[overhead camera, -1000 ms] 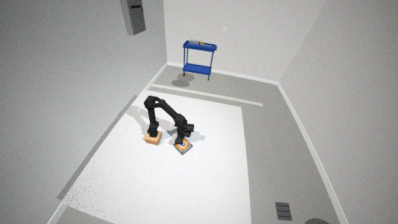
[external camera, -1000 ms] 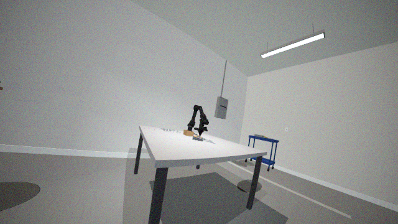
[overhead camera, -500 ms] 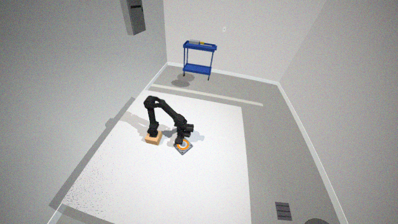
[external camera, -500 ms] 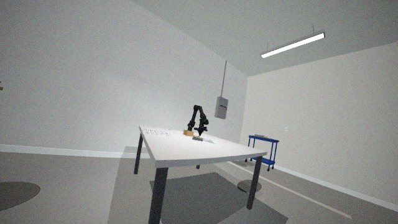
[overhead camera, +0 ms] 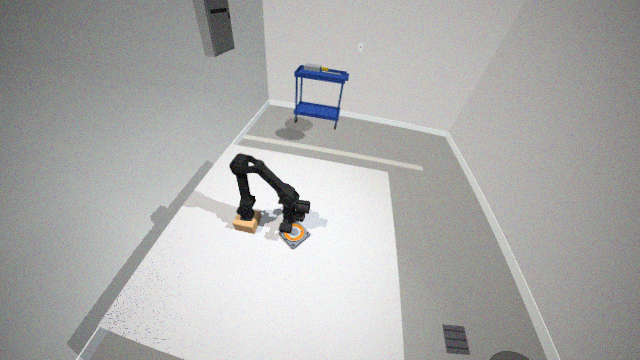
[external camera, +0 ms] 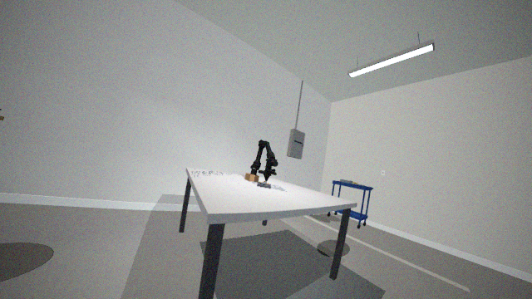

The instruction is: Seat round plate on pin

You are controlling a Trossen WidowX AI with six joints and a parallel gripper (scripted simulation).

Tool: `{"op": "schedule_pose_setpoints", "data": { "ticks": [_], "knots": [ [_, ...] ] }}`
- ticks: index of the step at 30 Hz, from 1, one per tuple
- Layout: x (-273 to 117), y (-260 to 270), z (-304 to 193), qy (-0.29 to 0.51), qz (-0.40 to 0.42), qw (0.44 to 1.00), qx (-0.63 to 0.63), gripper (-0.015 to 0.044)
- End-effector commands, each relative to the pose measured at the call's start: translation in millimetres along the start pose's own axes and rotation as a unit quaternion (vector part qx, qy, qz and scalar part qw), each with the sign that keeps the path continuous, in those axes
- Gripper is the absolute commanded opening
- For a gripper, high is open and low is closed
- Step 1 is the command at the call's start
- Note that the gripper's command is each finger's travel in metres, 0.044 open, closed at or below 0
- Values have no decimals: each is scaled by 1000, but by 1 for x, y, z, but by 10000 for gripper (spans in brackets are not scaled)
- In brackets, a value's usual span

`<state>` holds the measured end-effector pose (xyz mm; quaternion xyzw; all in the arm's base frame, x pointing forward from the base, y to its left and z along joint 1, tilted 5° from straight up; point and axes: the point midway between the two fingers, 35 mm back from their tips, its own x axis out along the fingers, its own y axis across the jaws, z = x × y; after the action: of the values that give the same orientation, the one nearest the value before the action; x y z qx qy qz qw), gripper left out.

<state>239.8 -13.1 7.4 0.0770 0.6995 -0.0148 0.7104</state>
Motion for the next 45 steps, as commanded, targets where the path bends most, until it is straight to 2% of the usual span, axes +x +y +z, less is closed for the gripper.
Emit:
{"op": "schedule_pose_setpoints", "data": {
  "ticks": [1,45],
  "knots": [
    [3,-5,-8,9,-4,1000,2,0],
    [2,-26,-17,9,-5,1000,2,0]
  ]
}}
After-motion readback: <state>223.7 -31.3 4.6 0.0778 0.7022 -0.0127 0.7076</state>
